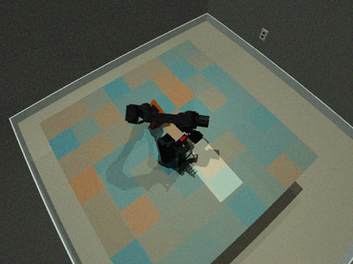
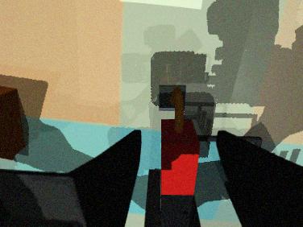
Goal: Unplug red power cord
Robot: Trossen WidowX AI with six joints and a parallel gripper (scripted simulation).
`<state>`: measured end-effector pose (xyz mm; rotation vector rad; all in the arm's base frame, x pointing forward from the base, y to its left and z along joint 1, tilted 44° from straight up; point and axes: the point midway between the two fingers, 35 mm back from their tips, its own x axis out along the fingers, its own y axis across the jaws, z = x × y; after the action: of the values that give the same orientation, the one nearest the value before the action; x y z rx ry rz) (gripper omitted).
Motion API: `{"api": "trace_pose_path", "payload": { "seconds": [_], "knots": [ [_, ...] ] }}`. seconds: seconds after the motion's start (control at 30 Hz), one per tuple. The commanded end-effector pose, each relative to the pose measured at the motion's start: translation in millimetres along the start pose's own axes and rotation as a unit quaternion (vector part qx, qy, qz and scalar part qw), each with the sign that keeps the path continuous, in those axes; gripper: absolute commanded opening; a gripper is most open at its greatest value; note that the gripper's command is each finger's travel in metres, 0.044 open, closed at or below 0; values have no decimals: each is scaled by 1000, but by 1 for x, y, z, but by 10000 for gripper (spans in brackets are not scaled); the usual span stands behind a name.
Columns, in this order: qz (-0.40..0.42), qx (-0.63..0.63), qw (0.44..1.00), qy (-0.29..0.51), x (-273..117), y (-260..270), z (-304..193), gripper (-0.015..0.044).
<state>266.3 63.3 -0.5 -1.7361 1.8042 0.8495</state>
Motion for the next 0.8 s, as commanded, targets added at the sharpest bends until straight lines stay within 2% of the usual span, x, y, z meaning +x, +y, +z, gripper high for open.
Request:
{"api": "trace_pose_path", "payload": {
  "seconds": [0.0, 0.13, 0.27, 0.77],
  "knots": [
    [-1, 1, 1000, 0, 0, 0, 0, 341],
    [-2, 1, 1000, -2, -6, -2, 23, 440],
    [-2, 1, 1000, -2, -12, 0, 58, 440],
    [-2, 1, 1000, -2, -13, 0, 60, 440]
  ]
}}
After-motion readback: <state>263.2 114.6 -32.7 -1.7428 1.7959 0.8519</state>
